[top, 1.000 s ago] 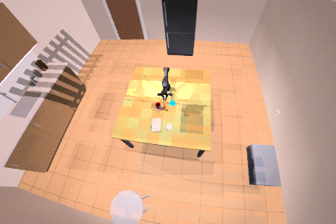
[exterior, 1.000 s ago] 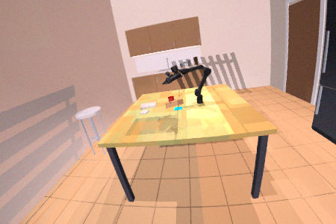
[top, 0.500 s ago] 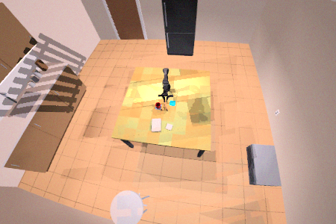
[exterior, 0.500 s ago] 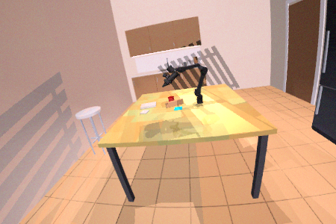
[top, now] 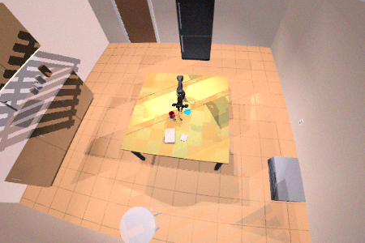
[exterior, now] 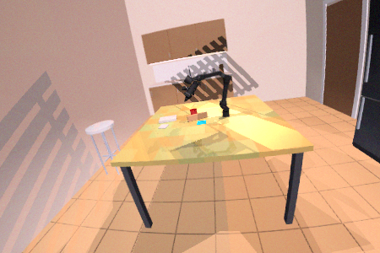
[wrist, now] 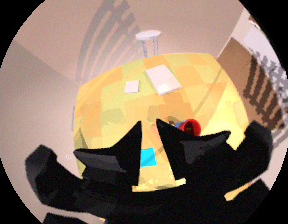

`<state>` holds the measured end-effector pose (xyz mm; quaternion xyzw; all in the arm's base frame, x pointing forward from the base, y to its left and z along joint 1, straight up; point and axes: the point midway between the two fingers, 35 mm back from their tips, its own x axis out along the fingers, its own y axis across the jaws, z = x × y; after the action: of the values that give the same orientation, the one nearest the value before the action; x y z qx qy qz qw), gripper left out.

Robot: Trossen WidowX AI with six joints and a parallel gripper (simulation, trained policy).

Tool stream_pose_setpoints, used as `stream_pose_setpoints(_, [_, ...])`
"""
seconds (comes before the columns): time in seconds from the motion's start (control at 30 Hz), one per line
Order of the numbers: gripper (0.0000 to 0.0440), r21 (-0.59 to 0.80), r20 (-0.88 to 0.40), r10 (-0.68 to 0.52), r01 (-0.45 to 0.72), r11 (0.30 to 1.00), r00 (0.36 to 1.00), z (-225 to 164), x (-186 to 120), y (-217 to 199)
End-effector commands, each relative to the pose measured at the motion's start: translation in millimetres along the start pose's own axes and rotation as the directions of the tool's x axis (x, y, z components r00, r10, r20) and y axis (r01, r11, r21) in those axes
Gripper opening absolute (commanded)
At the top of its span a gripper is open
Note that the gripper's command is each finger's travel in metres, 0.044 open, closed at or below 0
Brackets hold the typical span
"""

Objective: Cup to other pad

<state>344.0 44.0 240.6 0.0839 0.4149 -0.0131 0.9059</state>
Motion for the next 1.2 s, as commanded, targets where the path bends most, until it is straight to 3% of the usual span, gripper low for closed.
stream_pose_setpoints(0.0, [0.0109, -0.005, -0.053, -0.021, 0.021, 1.0, 0.998, -4.3, 5.2, -2.1])
stream_pose_setpoints(0.53, [0.0116, -0.074, -0.292, -0.112, 0.094, 0.993, 0.95, -23.2, 18.4, -17.6])
stream_pose_setpoints(1.17, [0.0115, -0.201, -0.527, -0.208, 0.117, 0.973, 0.824, -46.8, 32.8, -56.8])
